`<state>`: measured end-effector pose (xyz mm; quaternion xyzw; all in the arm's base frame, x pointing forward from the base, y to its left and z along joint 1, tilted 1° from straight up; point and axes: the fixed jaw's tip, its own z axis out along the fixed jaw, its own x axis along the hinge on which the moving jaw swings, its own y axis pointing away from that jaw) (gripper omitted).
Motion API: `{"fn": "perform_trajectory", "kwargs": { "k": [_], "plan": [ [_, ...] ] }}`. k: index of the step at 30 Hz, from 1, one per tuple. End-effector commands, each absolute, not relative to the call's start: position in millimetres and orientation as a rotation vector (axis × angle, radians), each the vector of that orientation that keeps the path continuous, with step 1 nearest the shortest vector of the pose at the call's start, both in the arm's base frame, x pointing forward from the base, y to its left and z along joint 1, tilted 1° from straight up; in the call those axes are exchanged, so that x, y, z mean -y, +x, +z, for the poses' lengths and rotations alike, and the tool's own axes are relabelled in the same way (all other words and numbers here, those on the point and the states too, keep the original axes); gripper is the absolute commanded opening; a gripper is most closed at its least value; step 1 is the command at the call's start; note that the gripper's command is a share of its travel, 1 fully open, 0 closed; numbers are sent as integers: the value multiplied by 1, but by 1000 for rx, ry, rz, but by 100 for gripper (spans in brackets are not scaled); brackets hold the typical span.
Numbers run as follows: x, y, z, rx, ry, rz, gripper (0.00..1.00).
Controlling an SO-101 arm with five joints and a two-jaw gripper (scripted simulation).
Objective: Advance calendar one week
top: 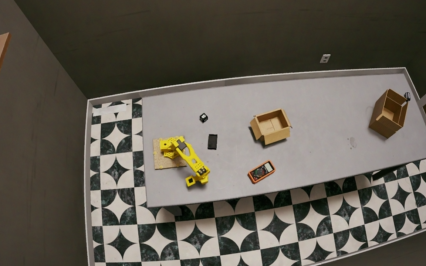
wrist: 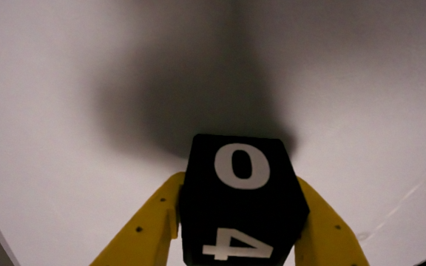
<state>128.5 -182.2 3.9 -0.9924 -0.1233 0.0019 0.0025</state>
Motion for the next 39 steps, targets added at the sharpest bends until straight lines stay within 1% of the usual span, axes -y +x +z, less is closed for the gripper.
{"fn": "perform_trajectory", "kwargs": {
  "k": [1, 15, 33, 39],
  "plan": [
    [181, 130, 5, 399, -3119, -2, 1],
    [181, 130, 8, 399, -3119, -2, 0],
    [184, 131, 49, 399, -3118, -2, 0],
    [184, 131, 56, 399, -3118, -2, 0]
  ]
}}
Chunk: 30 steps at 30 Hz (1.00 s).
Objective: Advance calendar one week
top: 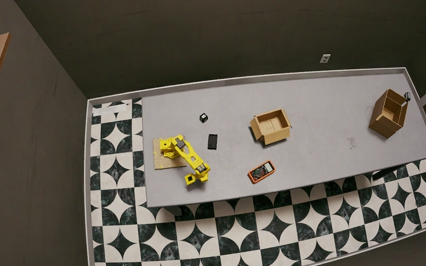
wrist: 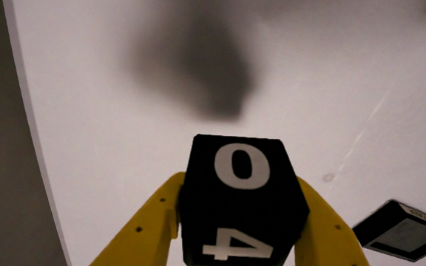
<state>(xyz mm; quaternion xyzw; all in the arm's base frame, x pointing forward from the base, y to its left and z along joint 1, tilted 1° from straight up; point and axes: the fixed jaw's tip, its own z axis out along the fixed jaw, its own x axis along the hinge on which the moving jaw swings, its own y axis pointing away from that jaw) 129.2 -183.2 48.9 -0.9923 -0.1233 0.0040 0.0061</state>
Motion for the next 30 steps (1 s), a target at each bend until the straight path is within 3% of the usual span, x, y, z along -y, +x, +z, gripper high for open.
{"fn": "perform_trajectory", "kwargs": {
  "k": [1, 30],
  "plan": [
    [184, 131, 56, 399, -3118, -2, 0],
    [182, 130, 55, 204, -3137, -2, 0]
  ]
}}
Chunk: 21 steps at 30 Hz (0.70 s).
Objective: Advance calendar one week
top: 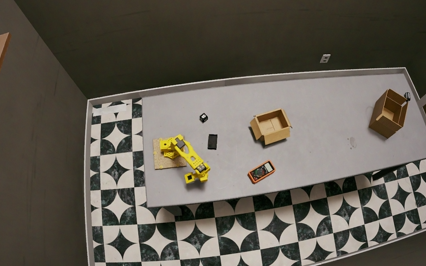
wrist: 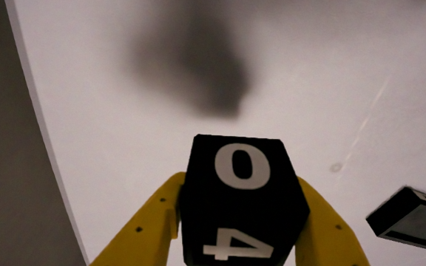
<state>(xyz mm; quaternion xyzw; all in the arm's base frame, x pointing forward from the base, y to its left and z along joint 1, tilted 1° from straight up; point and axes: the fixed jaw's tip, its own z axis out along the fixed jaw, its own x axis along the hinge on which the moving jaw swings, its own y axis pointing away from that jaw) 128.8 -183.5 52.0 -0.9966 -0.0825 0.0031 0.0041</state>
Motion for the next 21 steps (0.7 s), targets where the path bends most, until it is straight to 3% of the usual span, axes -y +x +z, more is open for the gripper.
{"fn": "perform_trajectory", "kwargs": {
  "k": [1, 21],
  "plan": [
    [182, 130, 55, 182, -3139, -2, 0],
    [175, 129, 54, -469, -3108, -3, 0]
  ]
}}
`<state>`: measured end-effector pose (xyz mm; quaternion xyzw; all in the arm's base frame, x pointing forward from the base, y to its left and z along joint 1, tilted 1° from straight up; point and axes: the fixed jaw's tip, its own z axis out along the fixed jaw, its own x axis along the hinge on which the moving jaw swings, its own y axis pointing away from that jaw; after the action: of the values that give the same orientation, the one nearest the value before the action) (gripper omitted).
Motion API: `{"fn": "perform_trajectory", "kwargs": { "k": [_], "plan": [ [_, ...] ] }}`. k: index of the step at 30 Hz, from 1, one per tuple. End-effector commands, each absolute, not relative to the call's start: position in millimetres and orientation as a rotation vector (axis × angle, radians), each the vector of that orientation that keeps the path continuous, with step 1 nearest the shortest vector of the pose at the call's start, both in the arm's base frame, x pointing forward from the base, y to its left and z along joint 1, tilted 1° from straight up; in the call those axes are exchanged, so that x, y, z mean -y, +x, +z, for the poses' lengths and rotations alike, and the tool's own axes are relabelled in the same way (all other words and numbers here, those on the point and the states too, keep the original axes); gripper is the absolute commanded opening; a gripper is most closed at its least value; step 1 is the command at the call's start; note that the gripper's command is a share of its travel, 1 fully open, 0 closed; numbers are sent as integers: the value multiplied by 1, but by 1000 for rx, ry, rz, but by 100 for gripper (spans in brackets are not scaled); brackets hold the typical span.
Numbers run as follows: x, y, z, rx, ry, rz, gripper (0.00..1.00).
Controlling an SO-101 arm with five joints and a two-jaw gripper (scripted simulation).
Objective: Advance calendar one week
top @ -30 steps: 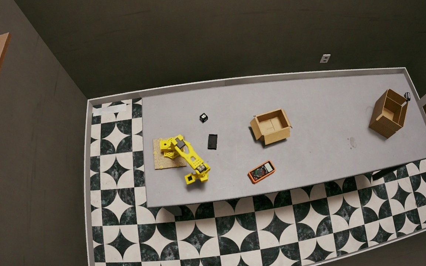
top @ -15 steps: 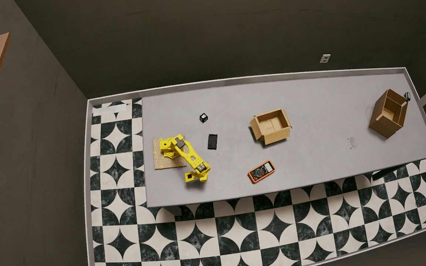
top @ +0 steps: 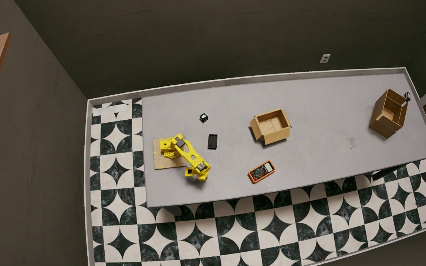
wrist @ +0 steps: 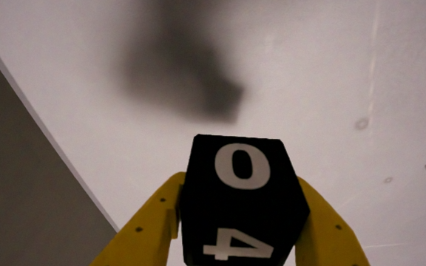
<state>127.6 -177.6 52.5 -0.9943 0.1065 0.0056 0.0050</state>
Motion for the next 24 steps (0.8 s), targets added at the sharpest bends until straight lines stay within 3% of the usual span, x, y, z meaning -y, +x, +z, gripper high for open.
{"fn": "perform_trajectory", "kwargs": {
  "k": [1, 24],
  "plan": [
    [175, 129, 54, -517, -3101, -3, 0],
    [160, 128, 52, -1551, -2733, -5, 0]
  ]
}}
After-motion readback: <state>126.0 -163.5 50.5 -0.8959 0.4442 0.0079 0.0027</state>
